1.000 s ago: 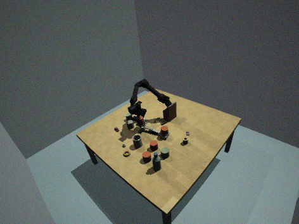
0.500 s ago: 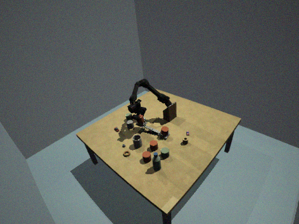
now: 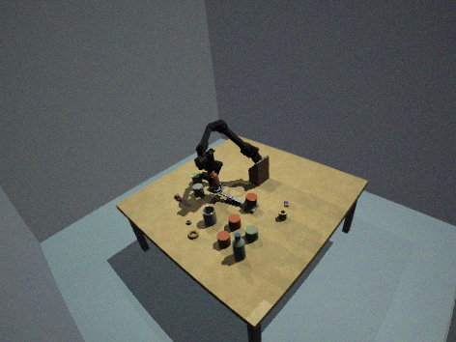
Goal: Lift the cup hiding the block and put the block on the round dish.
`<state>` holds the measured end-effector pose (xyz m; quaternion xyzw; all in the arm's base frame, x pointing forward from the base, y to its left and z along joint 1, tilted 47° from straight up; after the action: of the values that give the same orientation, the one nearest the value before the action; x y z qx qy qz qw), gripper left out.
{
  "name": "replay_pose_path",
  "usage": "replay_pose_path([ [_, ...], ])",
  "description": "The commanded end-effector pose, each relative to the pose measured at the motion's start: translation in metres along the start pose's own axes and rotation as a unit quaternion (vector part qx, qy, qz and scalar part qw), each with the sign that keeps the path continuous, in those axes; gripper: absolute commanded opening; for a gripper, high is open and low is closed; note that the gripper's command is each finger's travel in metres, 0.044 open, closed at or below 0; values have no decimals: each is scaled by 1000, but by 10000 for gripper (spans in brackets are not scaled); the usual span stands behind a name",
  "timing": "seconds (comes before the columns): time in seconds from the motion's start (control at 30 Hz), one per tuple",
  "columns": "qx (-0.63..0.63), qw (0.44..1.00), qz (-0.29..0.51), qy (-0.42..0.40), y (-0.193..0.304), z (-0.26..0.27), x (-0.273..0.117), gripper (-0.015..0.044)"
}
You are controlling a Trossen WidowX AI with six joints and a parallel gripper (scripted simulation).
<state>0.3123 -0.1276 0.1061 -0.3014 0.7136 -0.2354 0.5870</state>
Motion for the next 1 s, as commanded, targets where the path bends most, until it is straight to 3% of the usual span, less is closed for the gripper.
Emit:
replay_pose_path([
  [0.0,2,1000,-2,-4,-1,1,-7,0],
  [0.97,0,1000,-5,2,-1,-5,-35,0],
])
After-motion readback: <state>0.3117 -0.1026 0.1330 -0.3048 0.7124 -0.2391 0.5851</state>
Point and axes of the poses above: the point midway between the two fingers, 35 mm back from their tips, its own x axis out along the fingers, its own z axis across the jaws, y = z × x, the point moved 1 cm from there along -x, back along the fingers, and after that the axes turned 4 degrees about -x, right-handed, at the moved point
